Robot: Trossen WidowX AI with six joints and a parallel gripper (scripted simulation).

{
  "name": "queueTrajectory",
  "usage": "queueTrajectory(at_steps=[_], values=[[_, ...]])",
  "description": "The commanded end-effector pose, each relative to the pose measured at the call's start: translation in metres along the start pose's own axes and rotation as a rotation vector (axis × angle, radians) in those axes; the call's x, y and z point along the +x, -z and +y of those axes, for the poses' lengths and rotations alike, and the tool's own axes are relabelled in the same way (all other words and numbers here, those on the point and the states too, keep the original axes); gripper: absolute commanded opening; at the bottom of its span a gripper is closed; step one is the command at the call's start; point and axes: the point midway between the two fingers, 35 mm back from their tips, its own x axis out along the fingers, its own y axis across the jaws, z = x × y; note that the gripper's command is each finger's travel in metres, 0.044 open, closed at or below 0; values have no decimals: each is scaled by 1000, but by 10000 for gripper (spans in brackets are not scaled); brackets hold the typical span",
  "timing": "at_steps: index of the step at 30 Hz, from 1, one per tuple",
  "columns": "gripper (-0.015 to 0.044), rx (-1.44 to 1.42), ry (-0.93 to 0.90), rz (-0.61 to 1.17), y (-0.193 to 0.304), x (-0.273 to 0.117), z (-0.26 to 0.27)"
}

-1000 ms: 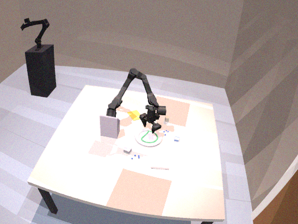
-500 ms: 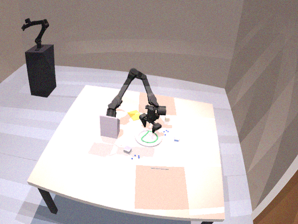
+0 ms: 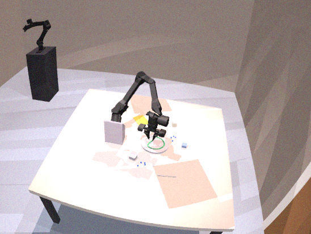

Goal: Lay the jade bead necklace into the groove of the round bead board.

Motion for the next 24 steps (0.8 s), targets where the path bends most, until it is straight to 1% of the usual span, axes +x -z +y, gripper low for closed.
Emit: queueTrajectory(at_steps=[1, 6, 11, 14, 24], values=[[120, -78, -20, -5, 15, -1, 13], [120, -78, -20, -5, 15, 0, 13], [120, -78, -21, -6, 15, 15, 13], [120, -92, -8, 0, 14, 9, 8], [120, -86, -13, -2, 15, 22, 10]])
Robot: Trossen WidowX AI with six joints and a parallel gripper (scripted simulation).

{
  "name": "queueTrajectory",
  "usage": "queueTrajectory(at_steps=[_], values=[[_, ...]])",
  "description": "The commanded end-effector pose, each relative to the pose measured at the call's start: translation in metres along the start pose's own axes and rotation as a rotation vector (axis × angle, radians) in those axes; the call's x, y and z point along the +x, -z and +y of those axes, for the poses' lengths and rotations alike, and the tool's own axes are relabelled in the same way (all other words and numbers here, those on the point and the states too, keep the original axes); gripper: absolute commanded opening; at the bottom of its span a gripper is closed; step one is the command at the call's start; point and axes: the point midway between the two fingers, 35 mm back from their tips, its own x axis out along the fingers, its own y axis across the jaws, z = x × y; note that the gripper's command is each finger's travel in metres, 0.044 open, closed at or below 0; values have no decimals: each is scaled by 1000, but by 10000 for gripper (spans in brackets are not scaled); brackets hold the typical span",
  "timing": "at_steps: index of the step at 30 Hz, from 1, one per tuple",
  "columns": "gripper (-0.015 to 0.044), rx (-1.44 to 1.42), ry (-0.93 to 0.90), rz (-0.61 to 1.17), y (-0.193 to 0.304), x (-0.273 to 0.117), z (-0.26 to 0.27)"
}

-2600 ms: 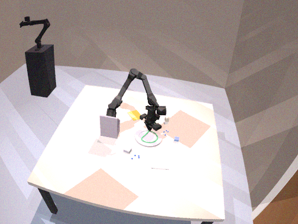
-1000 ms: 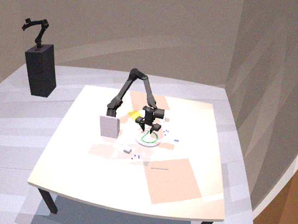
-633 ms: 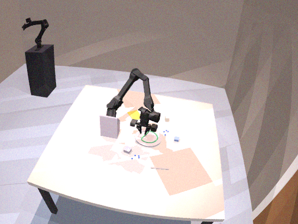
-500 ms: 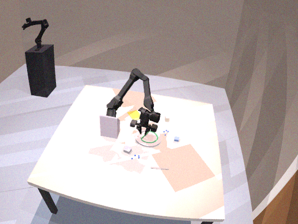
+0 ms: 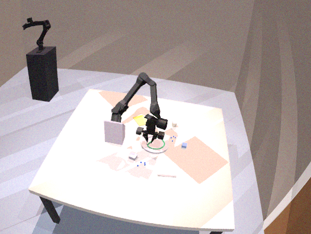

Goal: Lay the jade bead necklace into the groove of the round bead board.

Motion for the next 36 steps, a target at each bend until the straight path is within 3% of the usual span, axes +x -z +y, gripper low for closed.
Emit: queueTrajectory(at_steps=[1, 20, 25, 36], values=[[120, 15, -12, -6, 0, 8, 5], [120, 22, -19, -11, -1, 24, 9], [0, 12, -15, -7, 0, 23, 6], [0, 12, -15, -7, 0, 23, 6]])
